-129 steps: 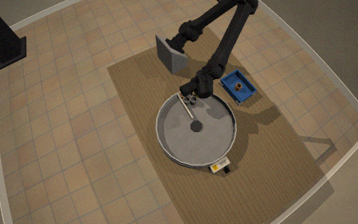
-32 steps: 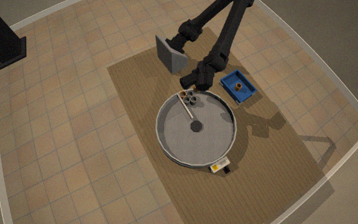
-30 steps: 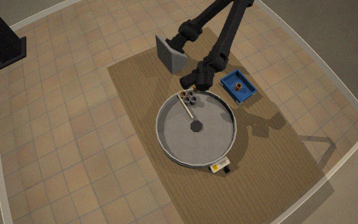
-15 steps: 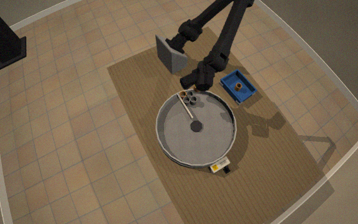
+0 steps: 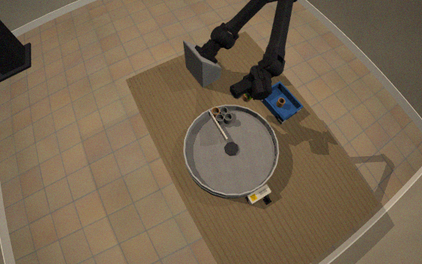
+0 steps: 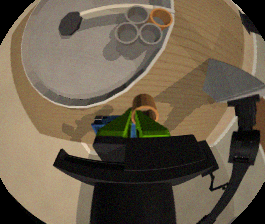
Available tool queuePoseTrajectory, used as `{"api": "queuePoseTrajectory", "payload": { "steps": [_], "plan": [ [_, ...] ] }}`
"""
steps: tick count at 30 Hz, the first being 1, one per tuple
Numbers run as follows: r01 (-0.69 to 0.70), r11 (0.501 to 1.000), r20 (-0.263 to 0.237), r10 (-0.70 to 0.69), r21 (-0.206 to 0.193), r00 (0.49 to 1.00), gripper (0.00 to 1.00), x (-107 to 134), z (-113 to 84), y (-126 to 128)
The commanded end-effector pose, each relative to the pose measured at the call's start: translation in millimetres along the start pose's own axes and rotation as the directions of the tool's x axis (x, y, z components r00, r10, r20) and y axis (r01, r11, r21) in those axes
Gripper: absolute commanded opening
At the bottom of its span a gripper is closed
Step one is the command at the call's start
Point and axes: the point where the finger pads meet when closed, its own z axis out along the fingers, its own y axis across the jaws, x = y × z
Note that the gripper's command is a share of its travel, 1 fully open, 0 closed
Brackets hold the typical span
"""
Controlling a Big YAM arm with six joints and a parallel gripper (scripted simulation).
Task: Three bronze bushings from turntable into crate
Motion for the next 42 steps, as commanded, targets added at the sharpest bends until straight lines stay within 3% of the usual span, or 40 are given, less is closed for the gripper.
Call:
{"api": "queuePoseTrajectory", "payload": {
  "steps": [1, 8, 10, 14, 18, 21, 22, 24, 28, 42],
  "plan": [
    [-0.001, 1.000, 0.021, 0.002, -0.025, 1.000, 0.00, 48, -11.6, 18],
    [0.015, 0.999, 0.022, -0.014, -0.038, 1.000, 0.00, 138, -11.7, 25],
    [0.015, 0.999, 0.022, -0.014, -0.038, 1.000, 0.00, 138, -11.7, 25],
    [0.009, 0.999, 0.019, -0.008, -0.033, 1.000, 0.00, 177, -11.2, 24],
    [0.011, 0.999, 0.016, -0.010, -0.035, 1.000, 0.00, 200, -11.0, 25],
    [0.010, 0.999, 0.016, -0.010, -0.035, 1.000, 0.00, 206, -11.0, 25],
    [-0.021, 0.998, 0.014, 0.021, -0.052, 1.000, 0.00, 196, -17.4, 26],
    [-0.047, 0.998, 0.015, 0.048, -0.028, 0.999, 0.00, 187, -9.1, 22],
    [-0.030, 0.999, 0.015, 0.030, -0.009, 0.999, 0.00, 193, -2.2, 19],
    [-0.027, 1.000, 0.015, 0.027, -0.009, 1.000, 0.00, 193, -2.3, 19]
  ]
}}
